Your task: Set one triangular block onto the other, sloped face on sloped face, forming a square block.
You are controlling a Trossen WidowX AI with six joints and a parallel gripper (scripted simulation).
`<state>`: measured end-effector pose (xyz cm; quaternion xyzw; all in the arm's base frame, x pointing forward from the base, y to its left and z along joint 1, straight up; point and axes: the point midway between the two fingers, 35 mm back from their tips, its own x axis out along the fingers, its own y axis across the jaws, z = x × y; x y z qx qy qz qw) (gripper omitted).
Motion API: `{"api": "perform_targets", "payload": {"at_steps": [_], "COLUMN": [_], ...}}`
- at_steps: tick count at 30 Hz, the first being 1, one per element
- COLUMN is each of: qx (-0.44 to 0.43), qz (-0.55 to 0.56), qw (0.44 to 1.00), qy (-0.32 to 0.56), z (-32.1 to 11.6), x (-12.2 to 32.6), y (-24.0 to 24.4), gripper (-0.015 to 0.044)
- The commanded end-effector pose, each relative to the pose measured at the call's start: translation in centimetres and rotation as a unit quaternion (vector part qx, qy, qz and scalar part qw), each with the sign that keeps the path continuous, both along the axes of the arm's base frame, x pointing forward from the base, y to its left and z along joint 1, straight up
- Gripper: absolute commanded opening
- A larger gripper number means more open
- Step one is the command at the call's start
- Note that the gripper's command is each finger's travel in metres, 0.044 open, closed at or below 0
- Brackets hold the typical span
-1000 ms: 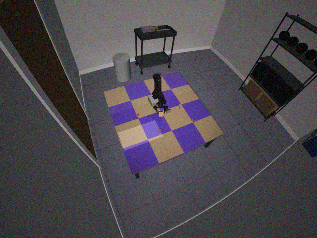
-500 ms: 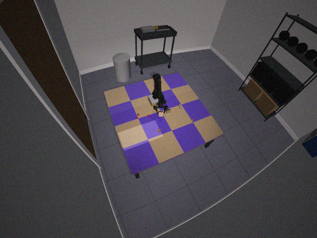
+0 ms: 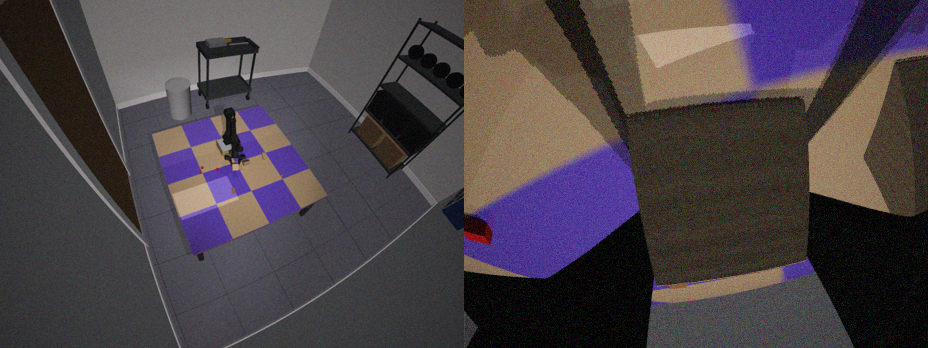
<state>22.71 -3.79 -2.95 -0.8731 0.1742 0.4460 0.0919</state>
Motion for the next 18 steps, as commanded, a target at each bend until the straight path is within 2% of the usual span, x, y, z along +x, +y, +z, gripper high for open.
{"api": "perform_targets", "payload": {"at_steps": [1,7,18], "qx": [0.000,0.000,0.000], "qz": [0.000,0.000,0.000], "qw": [1.000,1.000,1.000], "qy": [0.000,0.000,-0.001], "z": [0.0,1.5,6.2], "x": [0.0,0.6,1.1], "y": [0.0,0.0,0.0], "gripper": [0.0150,0.0000,0.0000]}}
